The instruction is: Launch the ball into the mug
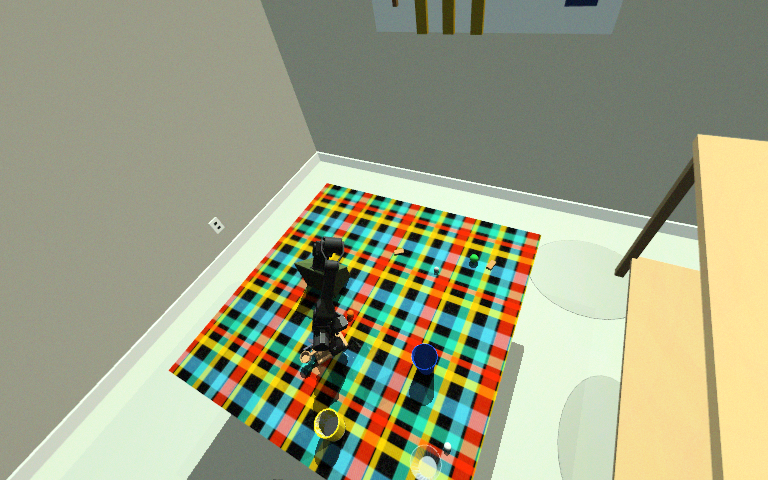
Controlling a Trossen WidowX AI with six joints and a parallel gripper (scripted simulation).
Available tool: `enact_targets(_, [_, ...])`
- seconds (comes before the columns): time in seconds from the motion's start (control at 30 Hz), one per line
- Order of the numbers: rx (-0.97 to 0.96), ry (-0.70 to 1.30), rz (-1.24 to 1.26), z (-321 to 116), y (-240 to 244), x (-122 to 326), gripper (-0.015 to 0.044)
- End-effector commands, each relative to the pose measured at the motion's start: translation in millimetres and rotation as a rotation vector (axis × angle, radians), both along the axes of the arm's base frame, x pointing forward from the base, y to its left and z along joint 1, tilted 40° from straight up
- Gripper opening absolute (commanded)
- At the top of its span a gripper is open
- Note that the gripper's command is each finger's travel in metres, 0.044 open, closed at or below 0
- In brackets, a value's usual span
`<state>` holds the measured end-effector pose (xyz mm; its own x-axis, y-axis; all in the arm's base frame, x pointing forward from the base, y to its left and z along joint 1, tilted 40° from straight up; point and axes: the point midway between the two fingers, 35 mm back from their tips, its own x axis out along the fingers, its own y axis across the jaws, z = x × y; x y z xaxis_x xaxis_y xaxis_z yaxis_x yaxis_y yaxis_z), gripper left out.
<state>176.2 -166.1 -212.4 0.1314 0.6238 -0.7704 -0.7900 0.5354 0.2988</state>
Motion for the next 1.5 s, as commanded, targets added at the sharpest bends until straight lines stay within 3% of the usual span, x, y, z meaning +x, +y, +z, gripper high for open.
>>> enact_targets(0.0, [-0.002, -0.001, 0.000, 1, -1, 0, 0.0157])
enact_targets(0.37, [-0.003, 0.000, 0.000, 17, -17, -1, 0.0440])
enact_targets(0.57, [-0.003, 0.002, -0.001, 78, -64, -14, 0.0440])
enact_targets(0.63, [0.000, 0.001, -0.008, 62, -52, -10, 0.0440])
enact_targets(0.93, [-0.007, 0.005, -0.012, 74, -60, -16, 0.0440])
enact_targets(1.1, [-0.006, 0.004, -0.012, 39, -33, -10, 0.0440])
enact_targets(1.47, [-0.006, 0.003, -0.012, 31, -26, -8, 0.0440])
